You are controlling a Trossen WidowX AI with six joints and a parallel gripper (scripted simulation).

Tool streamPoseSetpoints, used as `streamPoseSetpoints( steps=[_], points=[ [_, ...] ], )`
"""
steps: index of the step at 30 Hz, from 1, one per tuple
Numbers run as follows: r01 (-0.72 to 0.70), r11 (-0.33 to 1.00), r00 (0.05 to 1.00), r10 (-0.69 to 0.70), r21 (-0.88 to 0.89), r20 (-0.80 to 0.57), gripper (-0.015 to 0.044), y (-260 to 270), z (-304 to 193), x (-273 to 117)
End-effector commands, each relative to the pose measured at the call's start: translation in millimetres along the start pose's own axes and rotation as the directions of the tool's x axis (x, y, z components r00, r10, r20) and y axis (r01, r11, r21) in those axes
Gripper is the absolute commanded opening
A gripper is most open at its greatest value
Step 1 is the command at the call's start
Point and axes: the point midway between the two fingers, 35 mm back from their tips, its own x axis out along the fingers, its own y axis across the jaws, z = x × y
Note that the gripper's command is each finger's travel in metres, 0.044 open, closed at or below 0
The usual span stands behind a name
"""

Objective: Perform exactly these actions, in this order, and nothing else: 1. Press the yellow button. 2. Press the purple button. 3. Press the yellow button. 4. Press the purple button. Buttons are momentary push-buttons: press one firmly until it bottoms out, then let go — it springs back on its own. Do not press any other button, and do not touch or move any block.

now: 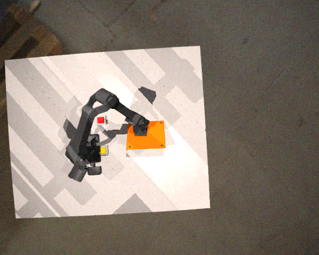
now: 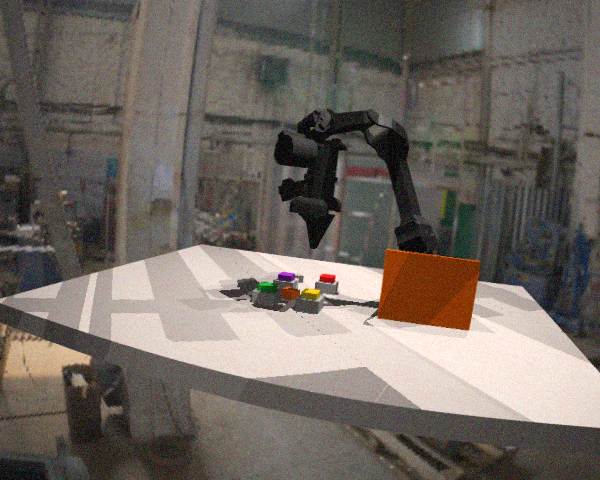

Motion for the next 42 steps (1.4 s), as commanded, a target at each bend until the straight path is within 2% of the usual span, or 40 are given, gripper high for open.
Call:
streamPoseSetpoints(
  steps=[1, 6, 10, 16, 22, 42],
  points=[
    [0.005, 1.000, 1.000, -0.004, 0.003, -0.018, 0.0020, -9, 7, -2],
    [0.000, 1.000, 1.000, 0.000, 0.002, -0.014, 0.0020, -78, 65, -3],
    [0.015, 1.000, 1.000, -0.015, 0.006, -0.016, 0.0020, -122, 88, 0],
    [0.015, 1.000, 1.000, -0.015, 0.006, -0.016, 0.0020, -123, 88, 2],
    [0.017, 1.000, 1.000, -0.017, 0.007, -0.015, 0.0020, -124, 87, 59],
    [0.018, 1.000, 1.000, -0.017, 0.007, -0.015, 0.0020, -125, 87, 87]
  ],
)
